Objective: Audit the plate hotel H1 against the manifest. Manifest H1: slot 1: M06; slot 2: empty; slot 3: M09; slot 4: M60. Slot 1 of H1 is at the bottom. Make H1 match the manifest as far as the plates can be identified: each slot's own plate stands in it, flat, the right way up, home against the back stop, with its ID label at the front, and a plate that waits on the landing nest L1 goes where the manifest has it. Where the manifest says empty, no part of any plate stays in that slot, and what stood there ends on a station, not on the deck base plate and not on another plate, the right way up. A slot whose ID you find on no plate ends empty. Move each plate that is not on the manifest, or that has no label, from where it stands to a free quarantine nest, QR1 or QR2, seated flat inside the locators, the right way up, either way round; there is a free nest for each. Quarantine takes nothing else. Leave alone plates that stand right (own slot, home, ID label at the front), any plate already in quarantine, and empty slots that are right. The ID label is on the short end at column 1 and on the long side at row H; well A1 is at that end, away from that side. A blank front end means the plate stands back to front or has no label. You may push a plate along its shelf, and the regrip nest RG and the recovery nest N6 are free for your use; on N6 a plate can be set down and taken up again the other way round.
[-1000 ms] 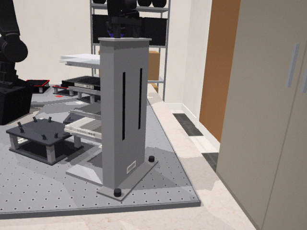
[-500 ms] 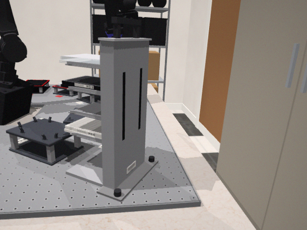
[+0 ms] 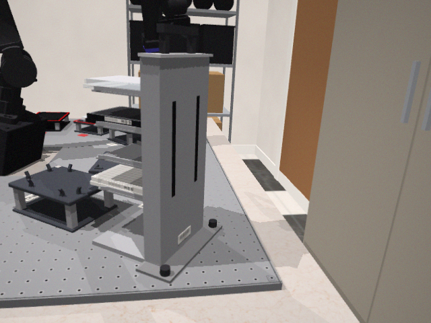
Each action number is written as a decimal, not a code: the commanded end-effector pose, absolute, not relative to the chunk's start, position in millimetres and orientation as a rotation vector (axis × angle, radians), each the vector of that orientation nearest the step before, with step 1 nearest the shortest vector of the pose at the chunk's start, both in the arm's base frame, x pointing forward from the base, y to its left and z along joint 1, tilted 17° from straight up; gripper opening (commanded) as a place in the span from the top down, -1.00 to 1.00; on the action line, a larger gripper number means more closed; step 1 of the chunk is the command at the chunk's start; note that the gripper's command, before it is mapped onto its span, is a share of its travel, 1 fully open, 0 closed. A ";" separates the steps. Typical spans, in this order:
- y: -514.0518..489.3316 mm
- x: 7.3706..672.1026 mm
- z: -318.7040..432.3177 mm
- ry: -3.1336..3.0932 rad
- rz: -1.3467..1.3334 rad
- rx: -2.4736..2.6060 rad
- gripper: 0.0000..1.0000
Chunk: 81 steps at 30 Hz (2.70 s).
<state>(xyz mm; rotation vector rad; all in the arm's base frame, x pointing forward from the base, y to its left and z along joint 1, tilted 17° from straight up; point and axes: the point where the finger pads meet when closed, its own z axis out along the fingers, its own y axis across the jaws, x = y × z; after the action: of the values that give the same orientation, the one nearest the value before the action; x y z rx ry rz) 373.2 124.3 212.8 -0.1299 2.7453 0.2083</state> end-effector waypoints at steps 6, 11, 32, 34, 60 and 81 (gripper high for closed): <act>106.2 355.8 212.7 2.776 0.088 -0.054 1.00; 90.4 355.5 214.5 2.755 0.088 -0.049 1.00; 39.8 317.8 199.6 2.806 -0.030 0.050 1.00; 34.6 313.3 197.8 2.808 -0.031 0.050 1.00; -10.1 270.0 200.4 2.825 -0.141 0.140 1.00; -65.0 273.5 223.8 2.797 -0.160 0.148 1.00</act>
<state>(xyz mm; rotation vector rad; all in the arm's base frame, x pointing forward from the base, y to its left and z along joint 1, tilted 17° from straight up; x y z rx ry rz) 254.3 -53.9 192.7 0.1930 2.8659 -0.1401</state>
